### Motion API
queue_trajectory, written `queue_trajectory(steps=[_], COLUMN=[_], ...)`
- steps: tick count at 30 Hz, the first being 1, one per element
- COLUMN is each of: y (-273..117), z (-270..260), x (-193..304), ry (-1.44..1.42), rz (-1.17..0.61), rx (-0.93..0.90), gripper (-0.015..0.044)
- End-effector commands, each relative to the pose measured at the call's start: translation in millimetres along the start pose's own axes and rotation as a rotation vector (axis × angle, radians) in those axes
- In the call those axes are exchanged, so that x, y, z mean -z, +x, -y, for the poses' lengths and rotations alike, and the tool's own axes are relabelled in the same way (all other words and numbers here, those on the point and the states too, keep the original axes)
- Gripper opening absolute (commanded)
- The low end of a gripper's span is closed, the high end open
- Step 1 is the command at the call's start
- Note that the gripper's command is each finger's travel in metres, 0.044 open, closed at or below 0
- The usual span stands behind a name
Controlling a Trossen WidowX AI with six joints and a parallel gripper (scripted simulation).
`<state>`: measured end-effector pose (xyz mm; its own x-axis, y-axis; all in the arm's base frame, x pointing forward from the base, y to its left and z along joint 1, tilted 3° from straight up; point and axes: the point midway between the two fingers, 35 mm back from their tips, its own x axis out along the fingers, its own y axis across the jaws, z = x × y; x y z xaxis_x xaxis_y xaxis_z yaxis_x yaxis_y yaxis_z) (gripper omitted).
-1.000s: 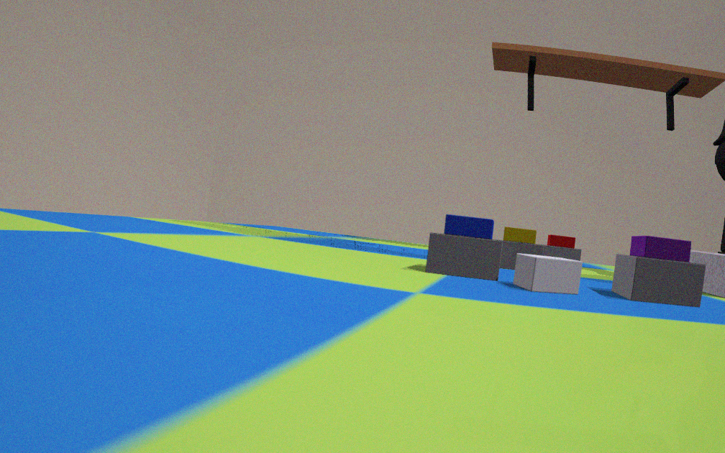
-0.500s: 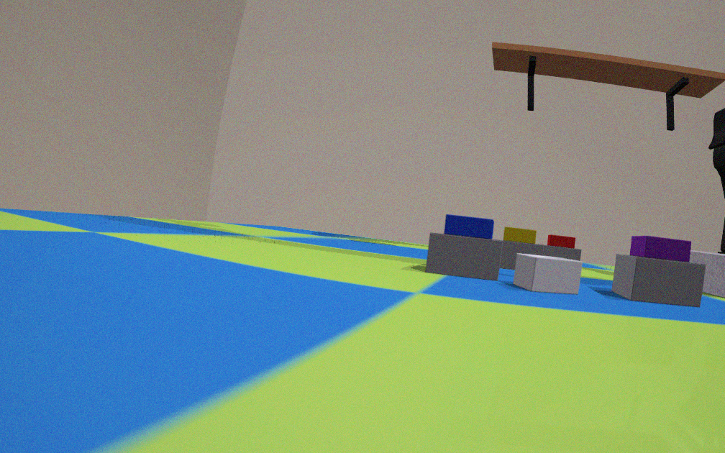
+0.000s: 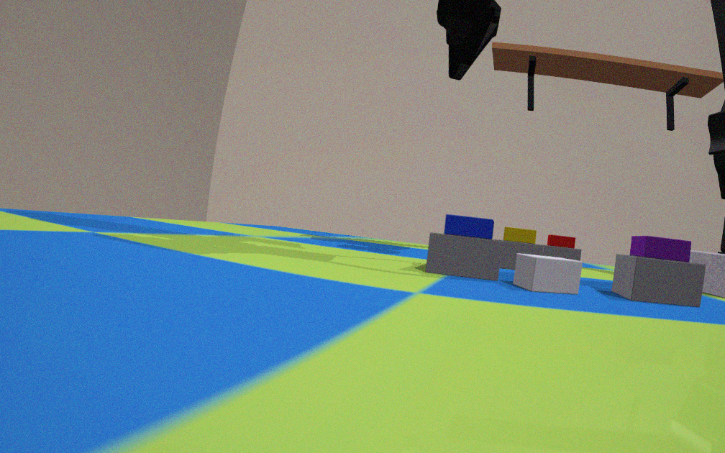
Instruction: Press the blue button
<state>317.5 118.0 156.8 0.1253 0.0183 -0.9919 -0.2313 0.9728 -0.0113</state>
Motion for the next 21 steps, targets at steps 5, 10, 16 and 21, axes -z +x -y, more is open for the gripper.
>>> queue_trajectory(steps=[5,10,16,21], y=[31,41,92,92], z=[-23,-24,-26,-26], x=[20,21,29,29], ry=[0.12,0.12,0.12,0.12], rz=[-0.142,-0.142,-0.143,-0.143], rx=[-0.042,-0.042,-0.042,-0.042], gripper=[0.04,0.0348,0.019,0.0059])
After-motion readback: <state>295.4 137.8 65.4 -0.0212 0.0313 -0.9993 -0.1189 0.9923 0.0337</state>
